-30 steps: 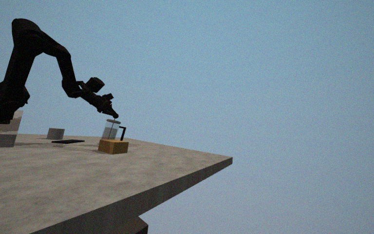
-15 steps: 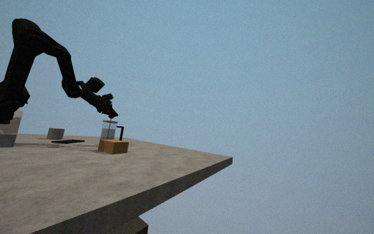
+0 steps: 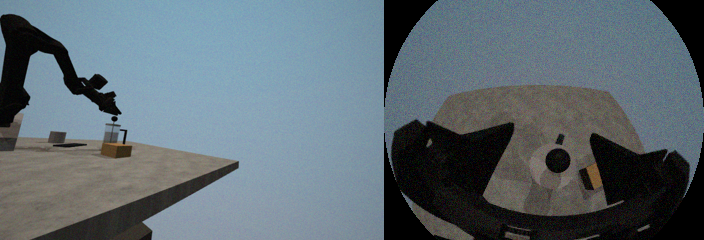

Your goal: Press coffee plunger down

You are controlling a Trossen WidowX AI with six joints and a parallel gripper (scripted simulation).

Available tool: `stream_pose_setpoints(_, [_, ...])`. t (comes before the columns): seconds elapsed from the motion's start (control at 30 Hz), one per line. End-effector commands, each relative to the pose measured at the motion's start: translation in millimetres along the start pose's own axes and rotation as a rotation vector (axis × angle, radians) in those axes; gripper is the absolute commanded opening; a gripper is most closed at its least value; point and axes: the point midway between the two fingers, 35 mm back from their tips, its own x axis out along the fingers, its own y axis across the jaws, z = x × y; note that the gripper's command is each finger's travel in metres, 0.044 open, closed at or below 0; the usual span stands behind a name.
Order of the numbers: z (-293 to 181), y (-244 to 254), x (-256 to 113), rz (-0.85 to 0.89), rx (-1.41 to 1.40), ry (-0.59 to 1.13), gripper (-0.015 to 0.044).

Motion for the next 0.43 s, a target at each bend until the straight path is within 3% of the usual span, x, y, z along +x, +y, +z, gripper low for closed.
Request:
stream_pose_setpoints(0.0, [35.1,-10.0,-37.1,-0.010,0.006,-0.001,0.0440])
stream_pose_setpoints(0.4, [36.2,-9.7,-38.6,-0.009,0.005,-0.002,0.0440])
